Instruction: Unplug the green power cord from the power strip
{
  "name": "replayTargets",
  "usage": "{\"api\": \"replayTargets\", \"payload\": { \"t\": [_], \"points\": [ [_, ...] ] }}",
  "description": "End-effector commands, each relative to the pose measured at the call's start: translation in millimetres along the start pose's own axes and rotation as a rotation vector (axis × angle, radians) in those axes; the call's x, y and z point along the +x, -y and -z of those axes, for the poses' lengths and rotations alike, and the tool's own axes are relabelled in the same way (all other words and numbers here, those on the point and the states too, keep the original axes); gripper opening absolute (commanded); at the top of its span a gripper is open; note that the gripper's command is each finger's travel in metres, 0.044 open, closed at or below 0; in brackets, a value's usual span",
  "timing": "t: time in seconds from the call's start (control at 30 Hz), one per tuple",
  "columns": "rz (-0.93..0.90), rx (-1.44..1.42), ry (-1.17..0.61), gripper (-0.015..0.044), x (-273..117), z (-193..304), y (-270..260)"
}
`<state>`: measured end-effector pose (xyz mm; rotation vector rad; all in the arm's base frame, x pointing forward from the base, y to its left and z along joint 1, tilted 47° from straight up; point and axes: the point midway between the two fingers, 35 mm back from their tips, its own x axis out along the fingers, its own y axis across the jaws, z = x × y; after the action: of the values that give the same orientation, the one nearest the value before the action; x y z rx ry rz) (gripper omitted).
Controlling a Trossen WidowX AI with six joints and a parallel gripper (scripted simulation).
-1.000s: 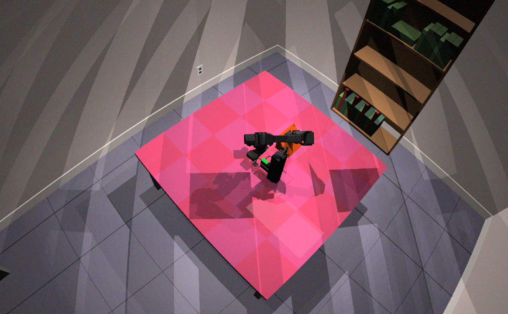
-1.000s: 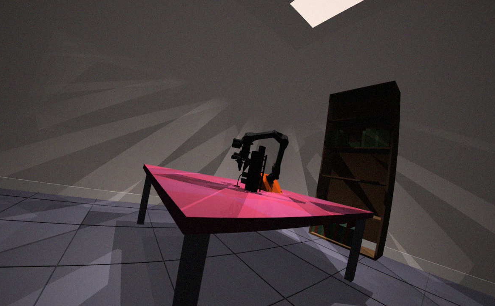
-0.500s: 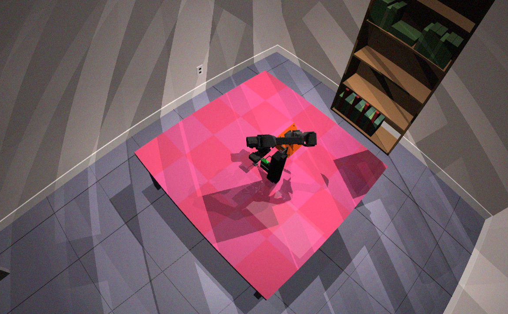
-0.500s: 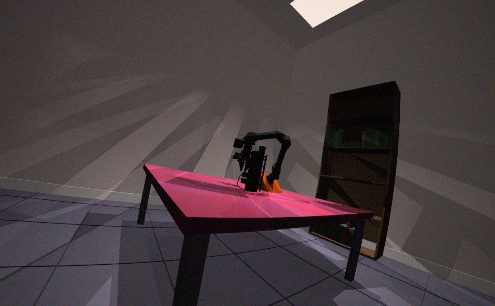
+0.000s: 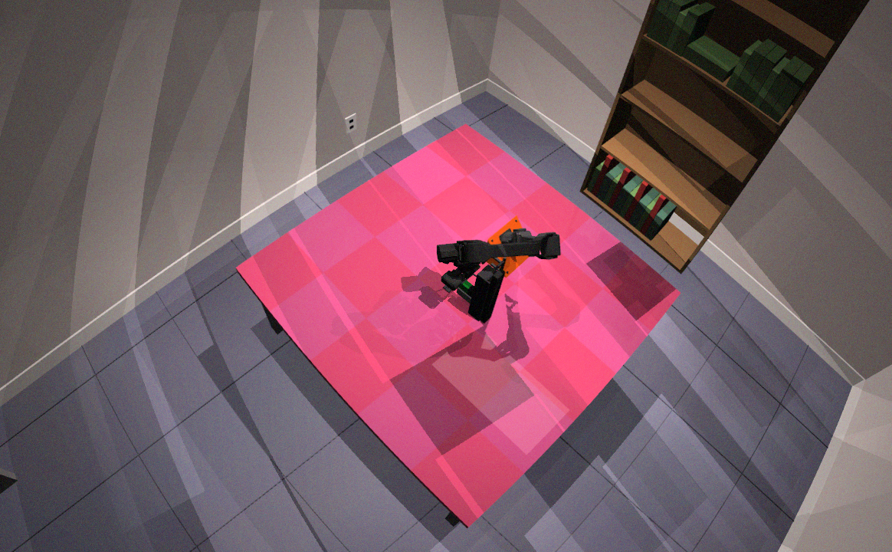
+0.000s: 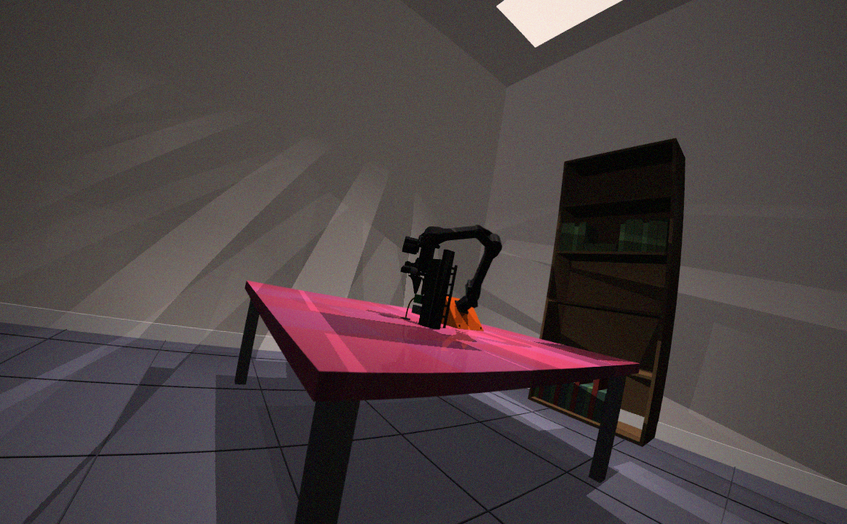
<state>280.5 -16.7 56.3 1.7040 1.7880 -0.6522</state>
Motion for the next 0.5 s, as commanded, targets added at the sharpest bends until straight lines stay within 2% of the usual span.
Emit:
{"api": "replayTargets", "payload": {
  "t": [0.0, 0.37, 0.47],
  "points": [
    [0.001, 0.008, -0.007, 0.016, 3.0, 1.7, 1.6],
    [0.001, 0.008, -0.007, 0.016, 12.7, 1.8, 1.6],
    [0.0, -0.001, -0.001, 0.0081, 10.4, 1.3, 0.0]
  ]
}}
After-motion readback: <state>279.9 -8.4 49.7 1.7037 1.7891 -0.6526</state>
